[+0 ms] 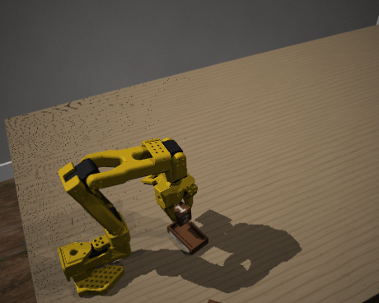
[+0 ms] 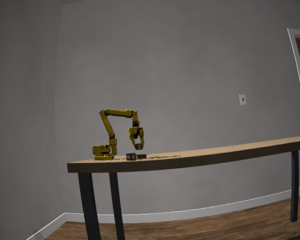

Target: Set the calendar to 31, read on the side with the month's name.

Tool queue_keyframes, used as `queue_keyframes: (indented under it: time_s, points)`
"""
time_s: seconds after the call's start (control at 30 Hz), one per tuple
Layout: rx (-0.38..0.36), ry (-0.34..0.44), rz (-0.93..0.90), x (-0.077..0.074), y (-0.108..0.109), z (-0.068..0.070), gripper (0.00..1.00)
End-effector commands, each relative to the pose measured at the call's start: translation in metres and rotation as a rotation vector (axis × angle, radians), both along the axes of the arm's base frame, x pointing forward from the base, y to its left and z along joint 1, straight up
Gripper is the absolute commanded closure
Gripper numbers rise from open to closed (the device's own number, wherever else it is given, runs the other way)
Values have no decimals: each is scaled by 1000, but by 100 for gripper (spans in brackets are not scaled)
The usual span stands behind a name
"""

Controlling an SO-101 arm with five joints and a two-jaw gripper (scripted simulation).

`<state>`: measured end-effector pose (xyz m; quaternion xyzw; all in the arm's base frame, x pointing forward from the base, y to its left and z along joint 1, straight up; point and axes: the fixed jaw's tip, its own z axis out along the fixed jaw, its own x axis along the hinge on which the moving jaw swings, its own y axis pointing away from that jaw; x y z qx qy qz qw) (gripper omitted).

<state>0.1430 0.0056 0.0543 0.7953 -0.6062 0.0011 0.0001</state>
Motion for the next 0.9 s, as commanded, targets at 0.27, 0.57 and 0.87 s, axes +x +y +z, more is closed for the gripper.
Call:
queue_keyframes:
  time_s: [0.27, 0.57, 0.87]
  points:
    - [3, -27, -2, 3, 2, -1, 100]
    - [3, -27, -2, 3, 2, -6, 100]
    - [3, -27, -2, 3, 2, -7, 100]
